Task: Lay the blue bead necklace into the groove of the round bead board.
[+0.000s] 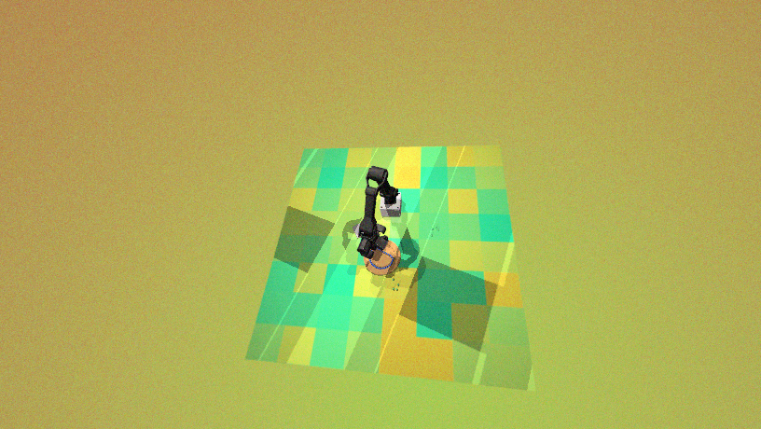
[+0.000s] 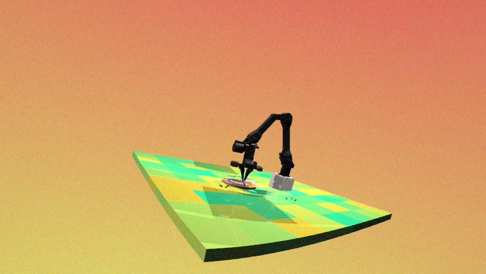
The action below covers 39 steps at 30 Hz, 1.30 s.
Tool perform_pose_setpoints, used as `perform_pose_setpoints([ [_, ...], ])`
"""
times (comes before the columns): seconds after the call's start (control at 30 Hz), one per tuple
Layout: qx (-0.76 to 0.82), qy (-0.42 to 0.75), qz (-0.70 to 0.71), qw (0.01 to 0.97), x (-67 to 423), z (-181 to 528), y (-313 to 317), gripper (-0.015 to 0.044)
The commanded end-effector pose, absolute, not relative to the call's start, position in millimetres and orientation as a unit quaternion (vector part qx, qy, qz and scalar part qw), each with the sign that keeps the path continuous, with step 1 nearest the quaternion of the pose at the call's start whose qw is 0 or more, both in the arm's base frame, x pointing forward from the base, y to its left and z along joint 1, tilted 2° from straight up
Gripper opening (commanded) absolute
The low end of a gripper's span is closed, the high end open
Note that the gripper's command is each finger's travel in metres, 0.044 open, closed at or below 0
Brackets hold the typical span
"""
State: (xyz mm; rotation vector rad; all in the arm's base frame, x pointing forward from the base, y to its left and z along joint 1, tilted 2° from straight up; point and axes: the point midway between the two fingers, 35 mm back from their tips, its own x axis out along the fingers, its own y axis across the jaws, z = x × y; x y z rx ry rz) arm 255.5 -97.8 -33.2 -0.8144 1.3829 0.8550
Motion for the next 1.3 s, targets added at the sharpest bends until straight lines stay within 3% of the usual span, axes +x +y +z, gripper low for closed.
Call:
perform_pose_setpoints([
  [0.0, -0.357, 0.598, 0.369, 0.615, 252.8, -31.8, -99.2, 0.0000],
  [0.33, -0.357, 0.598, 0.369, 0.615, 252.8, -40.0, -99.0, 0.0000],
  [0.9, -0.355, 0.599, 0.368, 0.616, 253.2, -36.1, -98.7, 0.0440],
  [1.27, -0.357, 0.598, 0.369, 0.615, 253.2, -31.8, -98.8, 0.0440],
])
